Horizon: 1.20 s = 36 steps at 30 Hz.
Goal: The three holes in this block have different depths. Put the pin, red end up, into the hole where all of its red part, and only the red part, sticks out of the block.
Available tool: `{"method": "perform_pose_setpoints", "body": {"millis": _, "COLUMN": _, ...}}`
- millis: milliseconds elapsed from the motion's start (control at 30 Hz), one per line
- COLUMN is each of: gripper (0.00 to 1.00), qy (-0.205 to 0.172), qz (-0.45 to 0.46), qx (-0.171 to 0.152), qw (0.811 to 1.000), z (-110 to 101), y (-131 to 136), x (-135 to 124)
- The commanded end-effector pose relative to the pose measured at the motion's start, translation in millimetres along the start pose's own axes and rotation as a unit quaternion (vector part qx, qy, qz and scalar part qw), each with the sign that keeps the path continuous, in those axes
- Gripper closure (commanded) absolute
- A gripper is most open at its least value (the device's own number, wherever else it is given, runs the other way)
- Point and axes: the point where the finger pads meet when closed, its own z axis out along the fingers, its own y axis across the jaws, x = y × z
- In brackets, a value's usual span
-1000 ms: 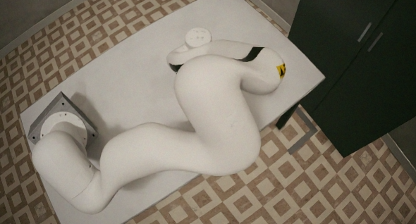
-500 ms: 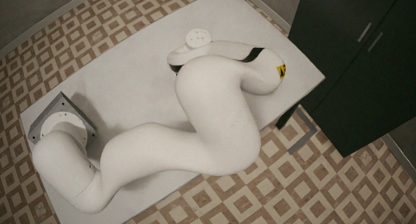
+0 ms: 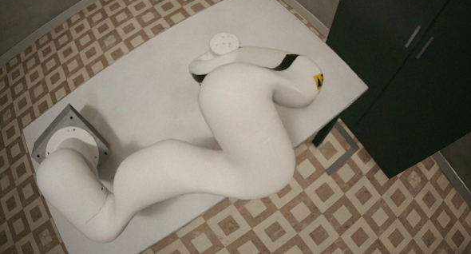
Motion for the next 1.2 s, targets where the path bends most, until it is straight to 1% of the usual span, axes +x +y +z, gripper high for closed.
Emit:
{"method": "perform_pose_setpoints", "body": {"millis": 0, "gripper": 1.00, "qy": -0.001, "qz": 0.000, "qx": 0.000, "qw": 1.000, "z": -0.5, "y": 0.5, "x": -0.4}}
{"method": "perform_pose_setpoints", "body": {"millis": 900, "gripper": 1.00, "qy": 0.000, "qz": 0.000, "qx": 0.000, "qw": 1.000, "z": -1.4, "y": 1.3, "x": 0.2}}
{"method": "perform_pose_setpoints", "body": {"millis": 933, "gripper": 0.00, "qy": -0.001, "qz": 0.000, "qx": 0.000, "qw": 1.000, "z": -1.1, "y": 0.9, "x": 0.0}}
{"method": "perform_pose_setpoints", "body": {"millis": 1167, "gripper": 0.00, "qy": -0.001, "qz": 0.000, "qx": 0.000, "qw": 1.000, "z": -1.1, "y": 0.9, "x": 0.0}}
